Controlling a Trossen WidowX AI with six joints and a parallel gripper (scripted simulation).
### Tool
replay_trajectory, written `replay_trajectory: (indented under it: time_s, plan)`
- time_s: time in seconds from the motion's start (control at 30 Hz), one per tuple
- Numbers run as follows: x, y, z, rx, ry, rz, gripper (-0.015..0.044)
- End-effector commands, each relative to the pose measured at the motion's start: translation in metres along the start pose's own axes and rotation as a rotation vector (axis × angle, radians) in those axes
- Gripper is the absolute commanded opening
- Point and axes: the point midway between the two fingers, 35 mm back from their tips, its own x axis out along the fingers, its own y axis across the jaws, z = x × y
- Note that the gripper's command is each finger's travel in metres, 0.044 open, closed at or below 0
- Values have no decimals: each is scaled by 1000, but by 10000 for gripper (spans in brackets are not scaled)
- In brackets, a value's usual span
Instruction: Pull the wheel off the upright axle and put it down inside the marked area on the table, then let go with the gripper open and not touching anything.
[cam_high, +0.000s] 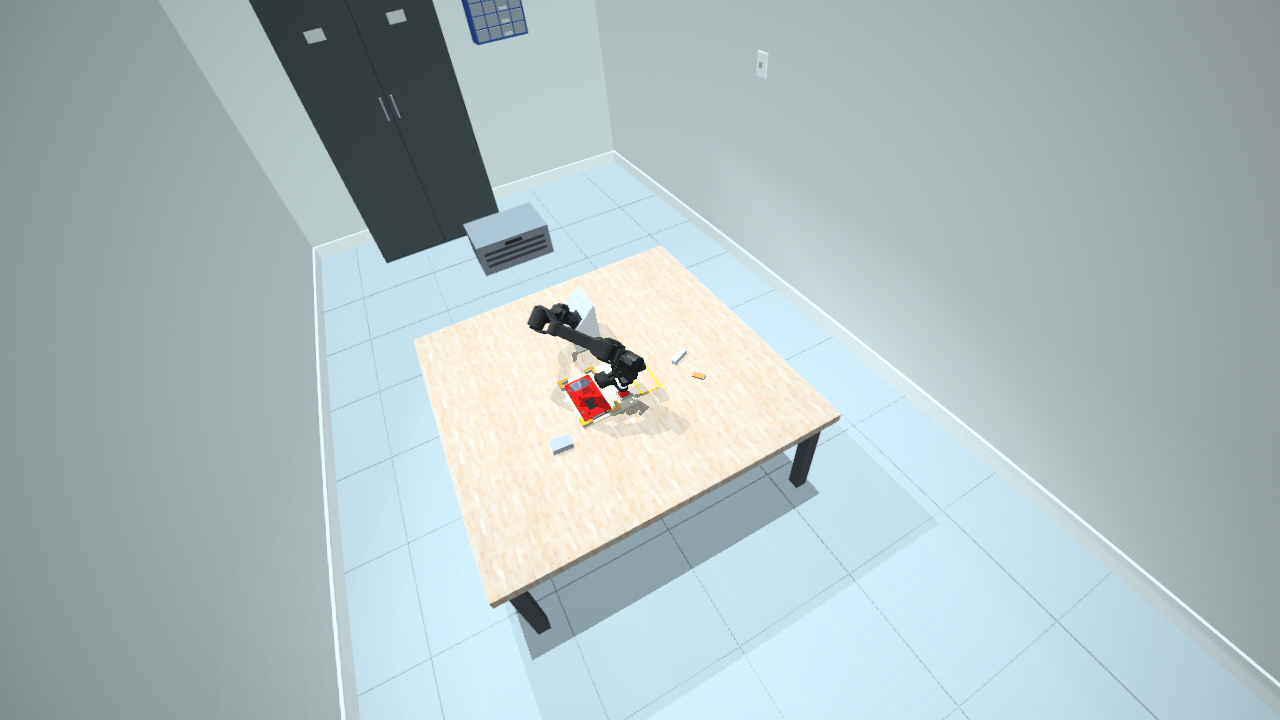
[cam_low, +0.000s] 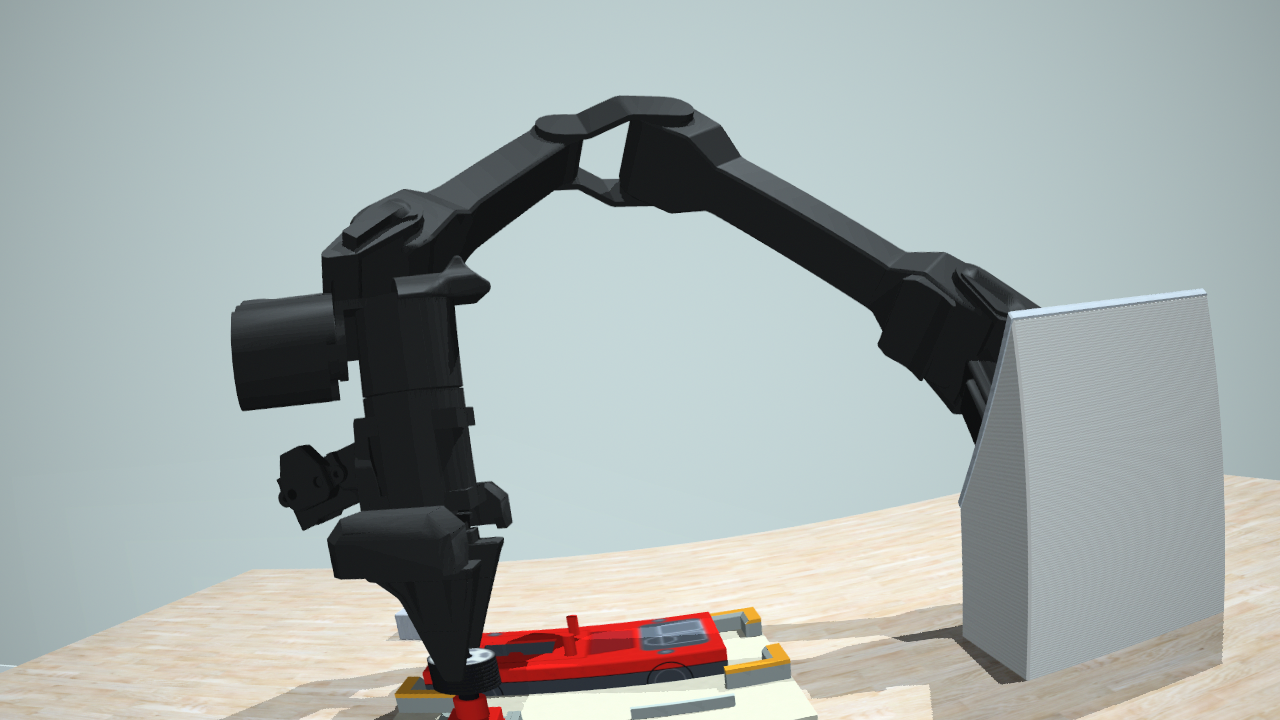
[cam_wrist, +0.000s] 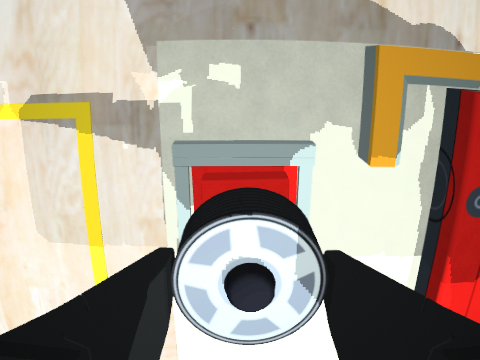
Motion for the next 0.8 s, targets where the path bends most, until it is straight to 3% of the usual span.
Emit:
replay_trajectory:
  time_s: [0.0,0.77]
  plan:
    - [-5,0,1,2,-4,4,0]
    - [-12,1,1,0,-4,4,0]
